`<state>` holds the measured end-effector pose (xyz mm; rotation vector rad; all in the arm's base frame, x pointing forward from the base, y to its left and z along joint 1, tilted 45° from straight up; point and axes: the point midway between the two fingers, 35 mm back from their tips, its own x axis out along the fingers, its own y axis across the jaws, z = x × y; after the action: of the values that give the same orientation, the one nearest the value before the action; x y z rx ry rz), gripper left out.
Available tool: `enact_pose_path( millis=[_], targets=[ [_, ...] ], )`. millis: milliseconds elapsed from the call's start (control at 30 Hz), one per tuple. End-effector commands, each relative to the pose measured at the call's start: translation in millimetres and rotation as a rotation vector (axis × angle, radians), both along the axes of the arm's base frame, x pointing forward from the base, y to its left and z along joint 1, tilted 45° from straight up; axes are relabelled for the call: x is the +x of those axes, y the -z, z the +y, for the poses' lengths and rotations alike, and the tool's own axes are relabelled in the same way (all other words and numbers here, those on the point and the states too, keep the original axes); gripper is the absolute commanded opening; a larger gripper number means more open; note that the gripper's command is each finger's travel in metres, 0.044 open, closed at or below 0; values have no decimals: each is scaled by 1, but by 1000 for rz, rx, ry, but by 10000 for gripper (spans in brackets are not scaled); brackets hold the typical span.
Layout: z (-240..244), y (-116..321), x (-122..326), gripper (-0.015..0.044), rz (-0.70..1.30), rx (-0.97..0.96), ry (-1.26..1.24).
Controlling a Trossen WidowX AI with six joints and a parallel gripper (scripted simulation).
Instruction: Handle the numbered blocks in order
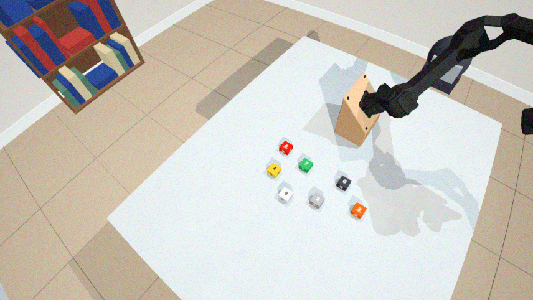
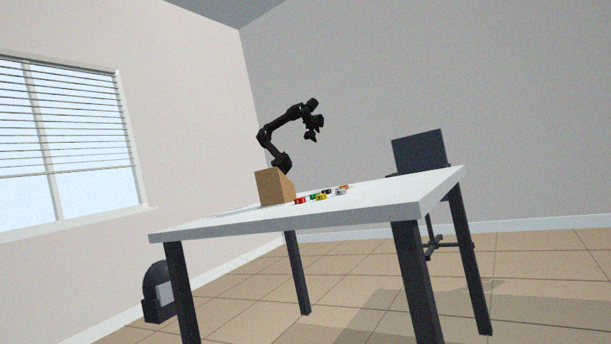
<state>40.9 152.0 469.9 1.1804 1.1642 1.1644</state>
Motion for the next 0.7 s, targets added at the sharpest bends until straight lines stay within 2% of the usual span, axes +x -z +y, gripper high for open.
enact_pose_path(
  millis=[0,67,167,333,500,667],
  targets=[
    [0,0,3,400,-1,-2,7],
    [-1,5,23,400,-9,-16,59],
    [-13,24,87,400,-30,-77,224],
    [-41,57,160,400,-49,-176,377],
    [-86,108,228,400,-55,-314,498],
    [-139,168,273,400,-41,-461,568]
  ],
)
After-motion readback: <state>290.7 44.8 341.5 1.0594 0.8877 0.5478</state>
